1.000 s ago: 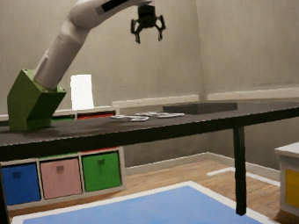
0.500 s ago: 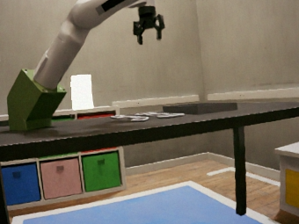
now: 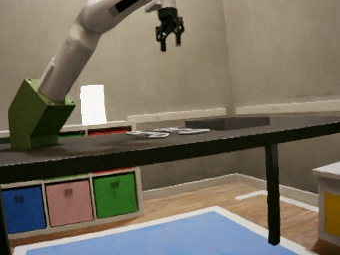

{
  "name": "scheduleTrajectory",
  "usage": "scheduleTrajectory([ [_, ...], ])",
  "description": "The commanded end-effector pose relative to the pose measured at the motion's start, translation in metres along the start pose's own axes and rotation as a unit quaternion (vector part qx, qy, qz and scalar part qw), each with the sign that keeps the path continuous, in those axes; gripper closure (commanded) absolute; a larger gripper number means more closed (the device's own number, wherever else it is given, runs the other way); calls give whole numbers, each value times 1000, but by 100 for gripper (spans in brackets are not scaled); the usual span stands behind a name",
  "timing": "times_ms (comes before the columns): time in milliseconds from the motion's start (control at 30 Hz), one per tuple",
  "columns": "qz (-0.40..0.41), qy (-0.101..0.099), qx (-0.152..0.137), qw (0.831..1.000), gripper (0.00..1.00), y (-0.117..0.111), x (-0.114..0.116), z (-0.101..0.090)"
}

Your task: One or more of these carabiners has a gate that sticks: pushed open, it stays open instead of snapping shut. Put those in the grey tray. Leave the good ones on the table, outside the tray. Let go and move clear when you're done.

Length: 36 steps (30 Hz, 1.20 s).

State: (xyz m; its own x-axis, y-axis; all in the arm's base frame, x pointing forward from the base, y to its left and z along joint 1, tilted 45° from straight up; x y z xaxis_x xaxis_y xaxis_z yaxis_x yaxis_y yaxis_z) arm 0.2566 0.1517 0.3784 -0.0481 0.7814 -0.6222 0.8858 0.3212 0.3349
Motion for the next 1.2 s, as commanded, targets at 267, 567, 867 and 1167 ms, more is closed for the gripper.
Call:
scheduleTrajectory([
  [267, 69, 0, 1, 998, 0, 0, 1, -1],
  [567, 69, 0, 1, 998, 0, 0, 1, -1],
  [867, 66, -3, 0, 998, 0, -8, -32, 51],
  [1167, 66, -3, 0, 998, 0, -8, -32, 51],
])
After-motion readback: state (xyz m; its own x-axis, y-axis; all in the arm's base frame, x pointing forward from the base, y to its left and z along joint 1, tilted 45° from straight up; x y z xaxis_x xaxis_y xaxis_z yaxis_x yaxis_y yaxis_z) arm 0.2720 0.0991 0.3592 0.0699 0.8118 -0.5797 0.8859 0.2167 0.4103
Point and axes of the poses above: the point where the finger pads meet when closed, its own z axis out along the fingers, its own x axis across the jaws, y = z × x, the point moved 9 cm from there along -z, back along the fingers, and after that the axes turned 5 degrees about -z, right-handed, at the moved point
